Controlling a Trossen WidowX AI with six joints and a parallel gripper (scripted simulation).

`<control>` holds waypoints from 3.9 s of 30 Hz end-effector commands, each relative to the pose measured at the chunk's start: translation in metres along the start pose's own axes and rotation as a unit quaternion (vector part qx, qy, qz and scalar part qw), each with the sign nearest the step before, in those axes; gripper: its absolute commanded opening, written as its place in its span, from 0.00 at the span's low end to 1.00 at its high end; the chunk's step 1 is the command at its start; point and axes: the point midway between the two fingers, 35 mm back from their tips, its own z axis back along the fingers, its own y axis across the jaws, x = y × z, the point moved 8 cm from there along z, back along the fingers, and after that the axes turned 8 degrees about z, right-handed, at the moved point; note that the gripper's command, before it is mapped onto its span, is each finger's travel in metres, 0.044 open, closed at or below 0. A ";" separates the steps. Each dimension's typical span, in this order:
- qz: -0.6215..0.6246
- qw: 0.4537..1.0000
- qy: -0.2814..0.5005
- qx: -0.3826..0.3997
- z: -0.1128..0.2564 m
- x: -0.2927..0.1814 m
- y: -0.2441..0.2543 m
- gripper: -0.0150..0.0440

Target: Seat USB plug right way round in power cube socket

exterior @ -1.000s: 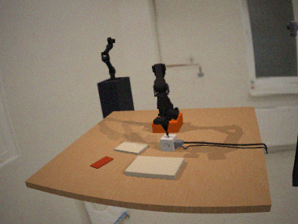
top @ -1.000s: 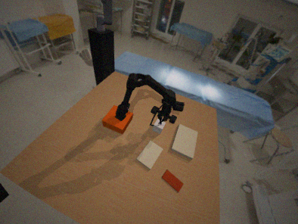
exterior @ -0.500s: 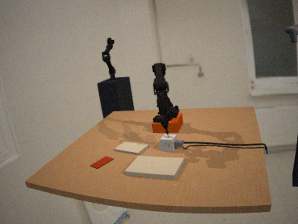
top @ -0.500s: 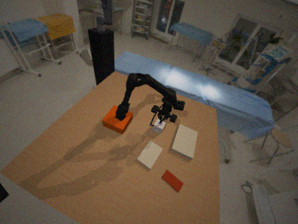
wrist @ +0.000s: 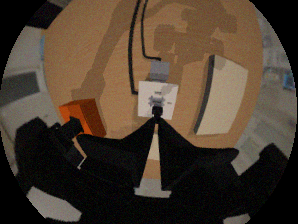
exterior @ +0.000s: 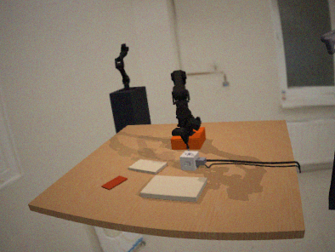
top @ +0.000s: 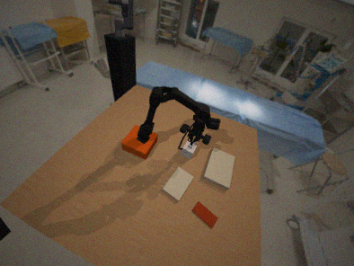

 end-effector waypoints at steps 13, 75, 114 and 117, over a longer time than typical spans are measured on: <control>-0.124 0.992 0.000 0.000 0.000 0.000 0.000 0.25; -0.805 0.593 0.000 0.000 0.000 0.000 0.000 0.25; -0.992 0.124 0.000 0.000 0.000 0.000 0.000 0.25; -0.996 0.085 0.000 0.000 0.000 0.000 0.000 0.25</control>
